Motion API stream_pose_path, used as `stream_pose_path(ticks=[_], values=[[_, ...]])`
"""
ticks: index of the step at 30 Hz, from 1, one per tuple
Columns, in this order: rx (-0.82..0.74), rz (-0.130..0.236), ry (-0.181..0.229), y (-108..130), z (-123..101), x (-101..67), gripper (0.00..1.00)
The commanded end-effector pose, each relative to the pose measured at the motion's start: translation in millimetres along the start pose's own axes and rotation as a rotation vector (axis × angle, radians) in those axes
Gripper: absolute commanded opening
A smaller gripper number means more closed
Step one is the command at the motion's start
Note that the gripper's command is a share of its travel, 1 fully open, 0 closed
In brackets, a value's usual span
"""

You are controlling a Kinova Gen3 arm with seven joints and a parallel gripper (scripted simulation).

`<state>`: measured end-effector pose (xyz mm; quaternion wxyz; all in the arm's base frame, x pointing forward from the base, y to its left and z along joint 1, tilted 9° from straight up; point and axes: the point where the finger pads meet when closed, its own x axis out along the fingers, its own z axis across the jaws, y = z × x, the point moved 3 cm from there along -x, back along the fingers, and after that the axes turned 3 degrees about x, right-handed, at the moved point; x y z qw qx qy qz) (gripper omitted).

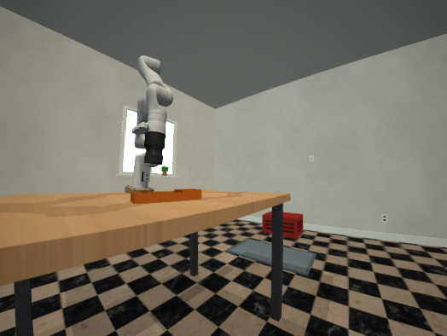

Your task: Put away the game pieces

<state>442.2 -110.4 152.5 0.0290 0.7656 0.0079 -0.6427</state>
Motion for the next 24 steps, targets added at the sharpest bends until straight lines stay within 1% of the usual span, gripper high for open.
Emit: stream_pose_path(ticks=[1,3,4,18,20,21,24], values=[[-0.156,-0.016,-0.003,9.4,3.4,1.9,0.31],[-0.156,-0.016,-0.003,9.4,3.4,1.9,0.31],[-0.272,-0.02,-0.005,9.6,3.3,1.9,0.31],[-0.921,-0.018,0.005,9.7,3.4,1.9,0.31],[-0.921,-0.018,0.005,9.7,3.4,1.9,0.31],[-1.036,-0.021,0.007,9.8,3.4,1.8,0.31],[-1.164,-0.02,0.011,9.9,3.4,1.8,0.31]])
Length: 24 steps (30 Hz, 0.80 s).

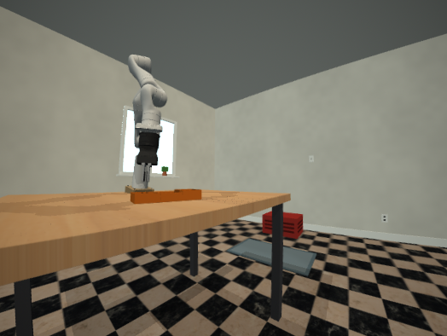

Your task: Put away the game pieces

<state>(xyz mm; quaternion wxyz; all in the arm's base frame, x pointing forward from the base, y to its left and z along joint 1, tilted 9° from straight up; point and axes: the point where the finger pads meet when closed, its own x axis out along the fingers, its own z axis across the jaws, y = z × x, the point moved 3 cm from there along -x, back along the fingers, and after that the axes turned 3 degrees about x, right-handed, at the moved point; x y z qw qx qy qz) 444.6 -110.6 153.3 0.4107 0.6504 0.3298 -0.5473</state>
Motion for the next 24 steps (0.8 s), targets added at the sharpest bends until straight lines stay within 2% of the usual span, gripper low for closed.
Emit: stream_pose_path(ticks=[1,5,15,24], values=[[-0.155,-0.021,0.013,0,11,2.1,0.31],[-0.304,-0.048,0.033,-1,10,2.0,0.31],[-0.3,-0.047,0.032,-1,11,2.7,0.31],[-0.3,-0.041,0.027,-2,10,27.8,0.31]])
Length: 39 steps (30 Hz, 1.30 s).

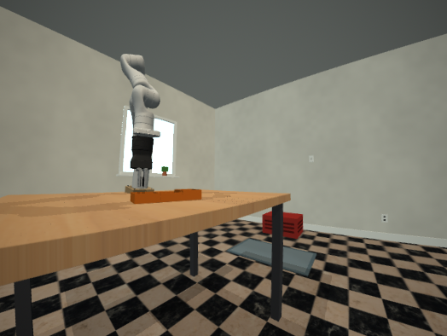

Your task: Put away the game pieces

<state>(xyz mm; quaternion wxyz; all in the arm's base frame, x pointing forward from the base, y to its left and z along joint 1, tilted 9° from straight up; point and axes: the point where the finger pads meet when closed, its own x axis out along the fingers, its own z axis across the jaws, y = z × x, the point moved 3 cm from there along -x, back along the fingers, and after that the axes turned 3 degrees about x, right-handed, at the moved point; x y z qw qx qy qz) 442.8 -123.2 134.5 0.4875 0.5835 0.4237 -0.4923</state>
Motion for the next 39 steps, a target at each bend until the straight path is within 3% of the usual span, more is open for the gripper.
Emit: stream_pose_path(ticks=[1,13,39], values=[[-0.005,-0.004,0.003,-1,-3,12.2,0.31],[-0.005,-0.004,0.003,-1,-4,37.8,0.31],[-0.007,-0.004,0.004,-1,-4,36.0,0.31]])
